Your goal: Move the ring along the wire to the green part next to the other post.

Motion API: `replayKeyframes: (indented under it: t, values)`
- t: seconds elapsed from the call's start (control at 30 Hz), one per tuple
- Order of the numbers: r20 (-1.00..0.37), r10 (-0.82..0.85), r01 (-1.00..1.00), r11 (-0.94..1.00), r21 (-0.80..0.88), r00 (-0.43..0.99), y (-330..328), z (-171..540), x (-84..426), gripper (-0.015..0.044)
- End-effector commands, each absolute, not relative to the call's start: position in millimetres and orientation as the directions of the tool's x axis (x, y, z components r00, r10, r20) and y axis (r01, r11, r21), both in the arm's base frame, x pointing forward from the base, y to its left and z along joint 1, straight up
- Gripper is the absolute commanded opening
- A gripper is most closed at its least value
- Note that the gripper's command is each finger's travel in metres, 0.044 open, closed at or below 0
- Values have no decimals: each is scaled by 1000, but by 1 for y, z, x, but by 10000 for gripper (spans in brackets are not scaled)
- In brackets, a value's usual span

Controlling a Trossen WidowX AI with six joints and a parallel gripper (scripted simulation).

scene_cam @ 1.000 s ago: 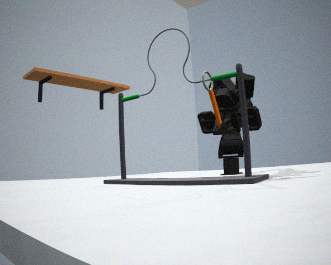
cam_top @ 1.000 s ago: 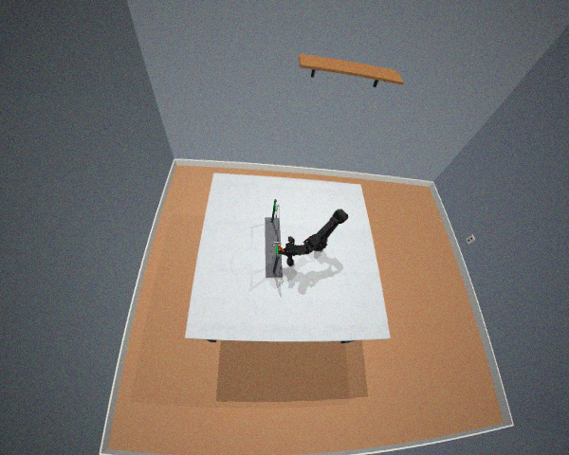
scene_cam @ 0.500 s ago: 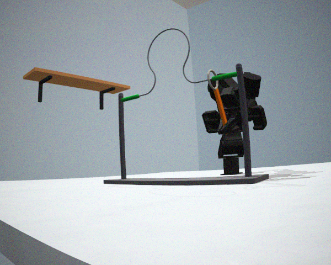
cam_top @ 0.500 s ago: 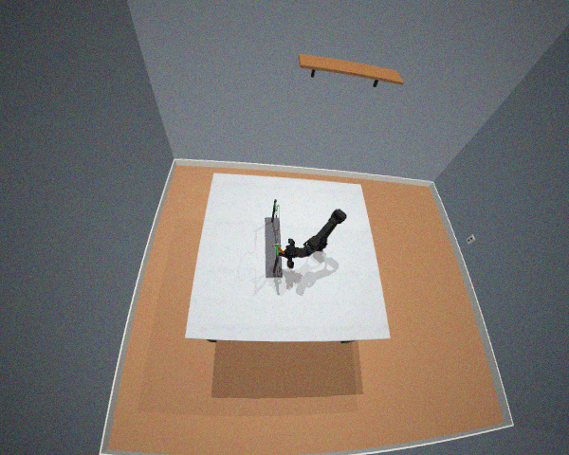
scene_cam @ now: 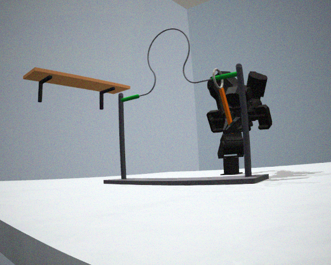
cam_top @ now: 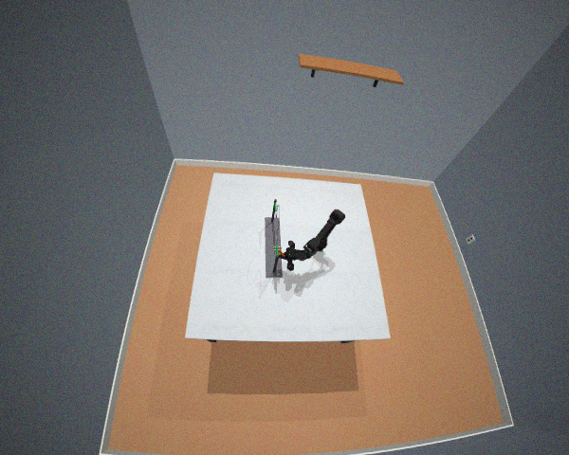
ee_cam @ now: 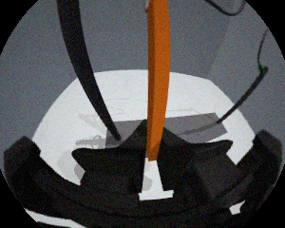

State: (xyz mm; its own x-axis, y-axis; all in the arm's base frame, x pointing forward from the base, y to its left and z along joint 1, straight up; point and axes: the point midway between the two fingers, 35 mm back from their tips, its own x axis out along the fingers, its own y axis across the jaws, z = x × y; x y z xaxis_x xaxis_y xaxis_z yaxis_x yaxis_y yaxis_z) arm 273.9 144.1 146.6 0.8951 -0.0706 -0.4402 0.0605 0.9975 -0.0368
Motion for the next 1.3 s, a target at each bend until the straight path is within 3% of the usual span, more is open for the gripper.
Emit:
replayKeyframes:
  t: [0.0, 1.17, 1.27]
  values:
    - [-437, -72, 64, 997, -33, 897, 148, 149, 275, -150]
    - [-437, -72, 64, 997, -33, 897, 150, 133, 275, -150]
    - [-437, -70, 61, 998, -33, 897, 151, 134, 275, -71]
